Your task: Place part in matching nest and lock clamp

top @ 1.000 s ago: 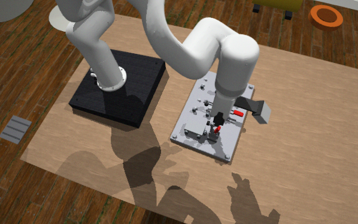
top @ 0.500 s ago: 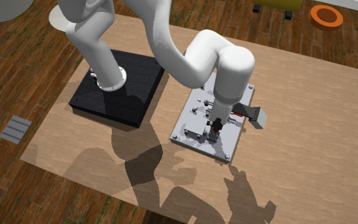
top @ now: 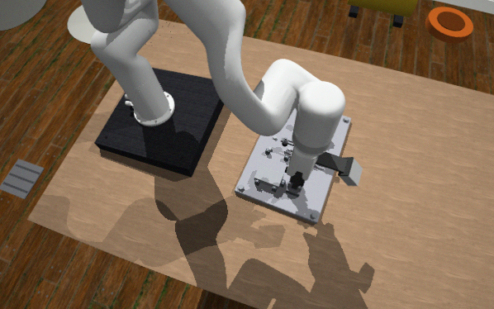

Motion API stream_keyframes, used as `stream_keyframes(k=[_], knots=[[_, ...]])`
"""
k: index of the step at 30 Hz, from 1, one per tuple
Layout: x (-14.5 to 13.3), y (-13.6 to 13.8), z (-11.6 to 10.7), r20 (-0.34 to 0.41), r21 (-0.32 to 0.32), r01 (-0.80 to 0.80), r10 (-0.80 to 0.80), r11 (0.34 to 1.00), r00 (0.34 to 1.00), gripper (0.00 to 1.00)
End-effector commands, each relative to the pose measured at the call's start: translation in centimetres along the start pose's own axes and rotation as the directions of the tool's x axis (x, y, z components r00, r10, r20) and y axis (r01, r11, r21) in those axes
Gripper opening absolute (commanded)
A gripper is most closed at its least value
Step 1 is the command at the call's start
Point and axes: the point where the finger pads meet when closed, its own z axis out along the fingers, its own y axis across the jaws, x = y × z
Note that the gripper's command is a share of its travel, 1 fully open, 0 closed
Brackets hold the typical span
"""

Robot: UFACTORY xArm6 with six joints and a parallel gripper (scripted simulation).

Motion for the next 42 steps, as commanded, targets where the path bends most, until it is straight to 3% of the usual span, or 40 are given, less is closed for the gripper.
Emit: stream_keyframes(k=[1, 42], knots=[[0.2, 0.03, 0.48, -0.006, -0.001, 0.0, 0.0, 1.0, 1.0, 0.47], [0.23, 0.03, 1.26, -0.006, -0.001, 0.0, 0.0, 1.0, 1.0, 0.47]])
